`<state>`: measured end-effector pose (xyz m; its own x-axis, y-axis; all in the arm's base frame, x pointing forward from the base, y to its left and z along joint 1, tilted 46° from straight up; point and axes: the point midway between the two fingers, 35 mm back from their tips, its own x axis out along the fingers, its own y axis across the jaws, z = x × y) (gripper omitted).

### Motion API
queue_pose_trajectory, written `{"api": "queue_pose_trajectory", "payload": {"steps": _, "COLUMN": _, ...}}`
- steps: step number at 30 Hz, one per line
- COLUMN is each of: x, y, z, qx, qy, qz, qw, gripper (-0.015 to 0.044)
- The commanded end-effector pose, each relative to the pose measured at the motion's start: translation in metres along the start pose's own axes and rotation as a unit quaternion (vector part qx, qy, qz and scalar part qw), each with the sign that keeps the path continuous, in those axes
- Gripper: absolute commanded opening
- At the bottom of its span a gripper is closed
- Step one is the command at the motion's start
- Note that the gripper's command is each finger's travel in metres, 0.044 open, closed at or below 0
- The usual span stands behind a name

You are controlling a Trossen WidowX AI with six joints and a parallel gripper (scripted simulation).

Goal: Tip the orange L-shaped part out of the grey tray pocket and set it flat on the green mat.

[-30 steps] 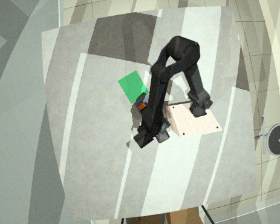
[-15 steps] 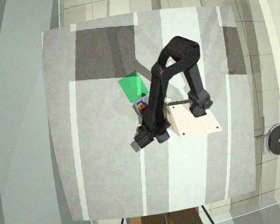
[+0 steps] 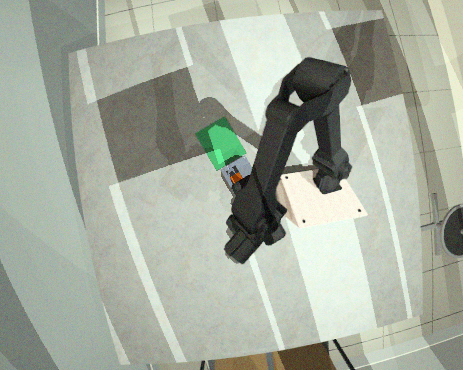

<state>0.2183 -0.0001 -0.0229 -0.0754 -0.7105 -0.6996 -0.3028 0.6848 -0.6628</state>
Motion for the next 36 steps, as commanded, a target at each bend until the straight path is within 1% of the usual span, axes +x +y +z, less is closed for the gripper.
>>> {"api": "queue_pose_trajectory", "payload": {"steps": 1, "x": -0.044, "y": -0.005, "z": -0.003, "qx": 0.004, "qy": -0.004, "qz": 0.002, "qw": 1.000, "gripper": 0.0180}}
{"api": "queue_pose_trajectory", "payload": {"steps": 30, "x": -0.043, "y": -0.005, "z": 0.000, "qx": 0.004, "qy": -0.011, "qz": 0.001, "qw": 1.000, "gripper": 0.0180}}
{"api": "queue_pose_trajectory", "payload": {"steps": 32, "x": -0.043, "y": -0.008, "z": 0.000, "qx": 0.031, "qy": -0.011, "qz": 0.001, "qw": 0.999, "gripper": 0.0233}}
{"api": "queue_pose_trajectory", "payload": {"steps": 34, "x": -0.044, "y": -0.013, "z": 0.002, "qx": 0.092, "qy": -0.010, "qz": 0.002, "qw": 0.996, "gripper": 0.0280}}
{"api": "queue_pose_trajectory", "payload": {"steps": 36, "x": -0.044, "y": -0.022, "z": 0.003, "qx": 0.185, "qy": -0.010, "qz": 0.004, "qw": 0.983, "gripper": 0.0280}}
